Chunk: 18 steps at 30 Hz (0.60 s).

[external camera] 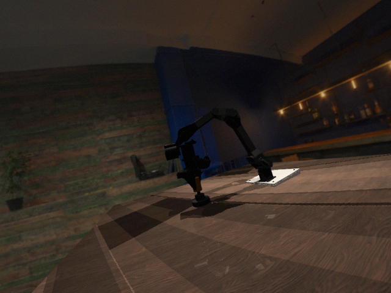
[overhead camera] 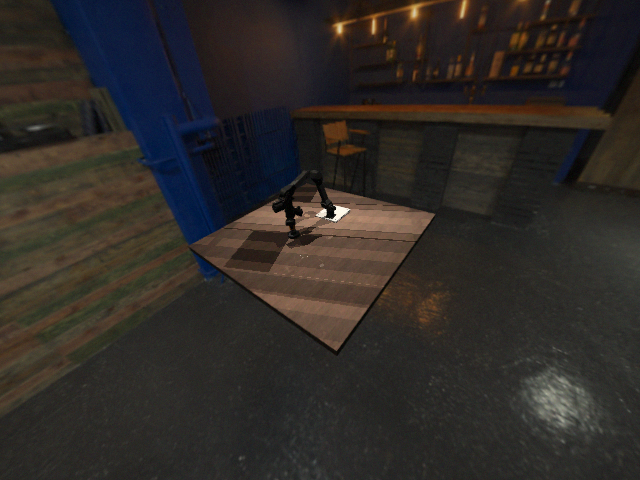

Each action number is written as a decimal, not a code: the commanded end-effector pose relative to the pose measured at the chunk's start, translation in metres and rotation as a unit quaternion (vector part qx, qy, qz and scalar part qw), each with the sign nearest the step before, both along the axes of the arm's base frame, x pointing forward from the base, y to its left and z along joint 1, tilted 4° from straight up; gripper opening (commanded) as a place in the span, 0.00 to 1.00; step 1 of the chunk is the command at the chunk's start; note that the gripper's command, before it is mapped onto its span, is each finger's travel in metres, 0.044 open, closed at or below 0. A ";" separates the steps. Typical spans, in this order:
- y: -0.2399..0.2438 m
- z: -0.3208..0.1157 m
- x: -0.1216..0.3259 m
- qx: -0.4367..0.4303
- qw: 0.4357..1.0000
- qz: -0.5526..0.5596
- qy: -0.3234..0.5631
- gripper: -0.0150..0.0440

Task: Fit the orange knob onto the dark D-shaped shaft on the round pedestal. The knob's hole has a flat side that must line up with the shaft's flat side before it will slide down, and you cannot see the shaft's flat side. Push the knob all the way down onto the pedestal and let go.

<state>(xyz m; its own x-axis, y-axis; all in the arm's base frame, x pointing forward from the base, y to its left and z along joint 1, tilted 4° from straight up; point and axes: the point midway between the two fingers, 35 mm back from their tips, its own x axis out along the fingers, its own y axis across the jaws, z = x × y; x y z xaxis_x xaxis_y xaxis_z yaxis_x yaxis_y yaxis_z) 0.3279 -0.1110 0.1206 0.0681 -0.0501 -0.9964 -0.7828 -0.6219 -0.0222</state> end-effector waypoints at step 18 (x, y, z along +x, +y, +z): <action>0.002 0.006 -0.003 -0.007 0.994 0.107 0.002 0.25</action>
<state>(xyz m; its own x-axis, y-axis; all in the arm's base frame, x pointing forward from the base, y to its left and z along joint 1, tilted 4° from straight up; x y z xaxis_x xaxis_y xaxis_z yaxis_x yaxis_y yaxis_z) 0.3272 -0.1108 0.1227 0.0669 -0.0499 -0.9965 -0.6681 -0.7440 -0.0076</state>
